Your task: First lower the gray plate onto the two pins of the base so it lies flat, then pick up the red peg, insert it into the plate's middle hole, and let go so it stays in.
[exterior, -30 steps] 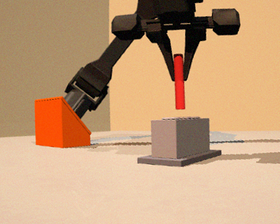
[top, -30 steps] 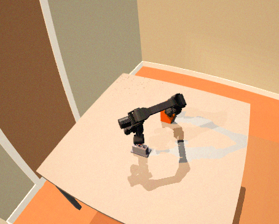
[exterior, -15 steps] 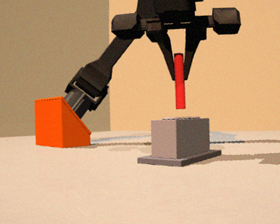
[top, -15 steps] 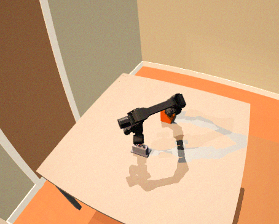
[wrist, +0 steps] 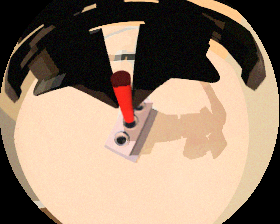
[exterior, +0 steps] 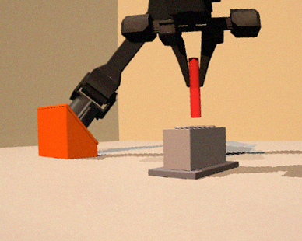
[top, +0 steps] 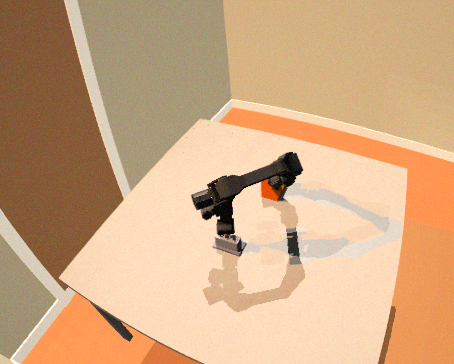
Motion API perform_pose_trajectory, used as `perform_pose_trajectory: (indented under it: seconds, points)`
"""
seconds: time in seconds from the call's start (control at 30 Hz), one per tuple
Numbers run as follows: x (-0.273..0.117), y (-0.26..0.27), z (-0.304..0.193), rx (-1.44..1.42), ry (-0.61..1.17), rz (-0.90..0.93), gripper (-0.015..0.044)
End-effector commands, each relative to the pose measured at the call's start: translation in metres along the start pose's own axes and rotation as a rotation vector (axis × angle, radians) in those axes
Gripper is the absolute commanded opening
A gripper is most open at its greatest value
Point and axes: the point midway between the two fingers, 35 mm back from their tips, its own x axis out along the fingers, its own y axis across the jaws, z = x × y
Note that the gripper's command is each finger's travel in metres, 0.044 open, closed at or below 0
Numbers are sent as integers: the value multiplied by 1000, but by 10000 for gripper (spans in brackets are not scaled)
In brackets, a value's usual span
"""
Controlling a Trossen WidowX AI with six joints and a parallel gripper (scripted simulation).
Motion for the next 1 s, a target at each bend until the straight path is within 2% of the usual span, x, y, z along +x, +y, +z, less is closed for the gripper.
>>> perform_pose_trajectory:
  seconds: [0.0, 0.97]
  points:
    - [-1, 1, 0, -2, -5, 0, 0]
    - [-1, 1, 2, -2, -5, 0, 0]
